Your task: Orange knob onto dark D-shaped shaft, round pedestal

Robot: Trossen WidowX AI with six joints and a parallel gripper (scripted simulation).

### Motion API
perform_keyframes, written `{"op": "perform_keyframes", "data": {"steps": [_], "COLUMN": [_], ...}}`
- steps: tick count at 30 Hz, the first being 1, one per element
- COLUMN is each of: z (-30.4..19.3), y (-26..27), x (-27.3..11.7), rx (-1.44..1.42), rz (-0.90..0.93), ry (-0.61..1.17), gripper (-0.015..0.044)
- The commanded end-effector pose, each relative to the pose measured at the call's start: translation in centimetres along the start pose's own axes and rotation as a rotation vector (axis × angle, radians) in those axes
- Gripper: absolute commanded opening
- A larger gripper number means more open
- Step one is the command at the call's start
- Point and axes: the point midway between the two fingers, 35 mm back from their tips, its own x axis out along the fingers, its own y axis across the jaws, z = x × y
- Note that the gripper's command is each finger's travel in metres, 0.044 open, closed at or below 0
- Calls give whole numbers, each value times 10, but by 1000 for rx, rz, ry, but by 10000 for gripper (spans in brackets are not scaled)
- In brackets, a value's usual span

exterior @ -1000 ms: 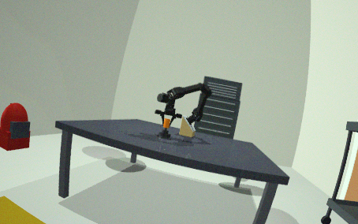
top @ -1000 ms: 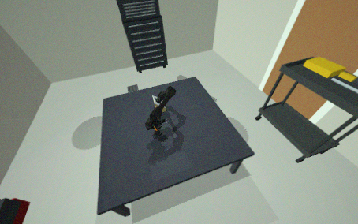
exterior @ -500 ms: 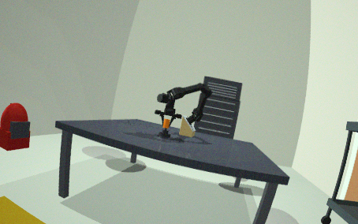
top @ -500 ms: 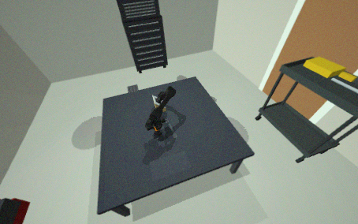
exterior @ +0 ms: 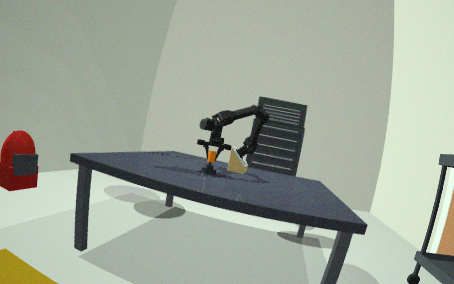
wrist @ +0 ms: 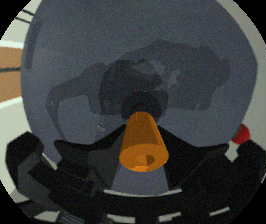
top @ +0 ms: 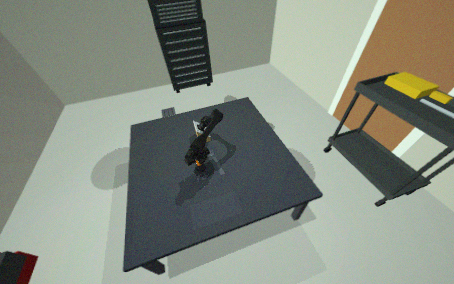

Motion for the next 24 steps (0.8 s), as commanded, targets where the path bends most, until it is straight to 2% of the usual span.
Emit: {"op": "perform_keyframes", "data": {"steps": [1, 24], "z": [1, 1], "y": [0, -4], "x": [-4, 2], "rx": [-125, -146], "rz": [-3, -3], "ry": [-5, -6], "gripper": [0, 0]}}
